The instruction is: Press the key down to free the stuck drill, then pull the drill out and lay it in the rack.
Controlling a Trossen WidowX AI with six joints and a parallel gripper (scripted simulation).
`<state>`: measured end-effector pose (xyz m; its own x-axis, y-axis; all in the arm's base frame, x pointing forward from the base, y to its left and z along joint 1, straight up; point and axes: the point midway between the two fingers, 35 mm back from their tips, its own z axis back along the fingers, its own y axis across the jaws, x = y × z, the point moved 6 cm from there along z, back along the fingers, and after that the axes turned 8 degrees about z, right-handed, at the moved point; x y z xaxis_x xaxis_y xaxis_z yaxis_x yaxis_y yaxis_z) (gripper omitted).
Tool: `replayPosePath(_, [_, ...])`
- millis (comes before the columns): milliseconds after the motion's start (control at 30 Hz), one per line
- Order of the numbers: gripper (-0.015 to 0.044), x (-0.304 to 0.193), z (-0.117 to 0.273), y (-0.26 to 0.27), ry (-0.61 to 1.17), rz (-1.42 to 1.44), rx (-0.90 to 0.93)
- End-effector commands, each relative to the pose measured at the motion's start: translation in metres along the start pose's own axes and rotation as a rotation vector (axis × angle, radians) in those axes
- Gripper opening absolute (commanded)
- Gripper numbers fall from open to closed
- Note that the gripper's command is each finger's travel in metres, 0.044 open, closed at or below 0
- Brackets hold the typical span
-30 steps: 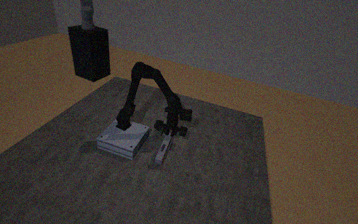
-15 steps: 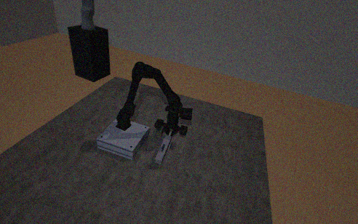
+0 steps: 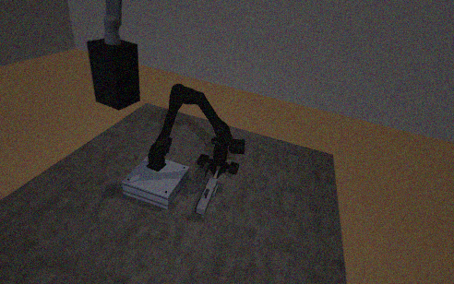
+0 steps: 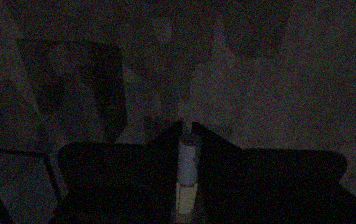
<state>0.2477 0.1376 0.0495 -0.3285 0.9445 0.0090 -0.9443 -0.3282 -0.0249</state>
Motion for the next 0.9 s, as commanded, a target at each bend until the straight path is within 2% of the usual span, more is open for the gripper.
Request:
replayPosePath(0, [0.0, 0.008, 0.001, -0.002, -0.003, -0.004, -0.001])
replayPosePath(167, [0.0, 0.014, 0.002, -0.003, -0.003, -0.004, -0.001])
replayPosePath(700, [0.042, 0.006, -0.001, -0.001, -0.002, -0.004, -0.001])
replayPosePath(733, [0.044, 0.005, -0.001, -0.001, -0.002, -0.004, -0.001])
replayPosePath(867, [0.044, 0.003, -0.002, 0.0, -0.002, -0.004, -0.001])
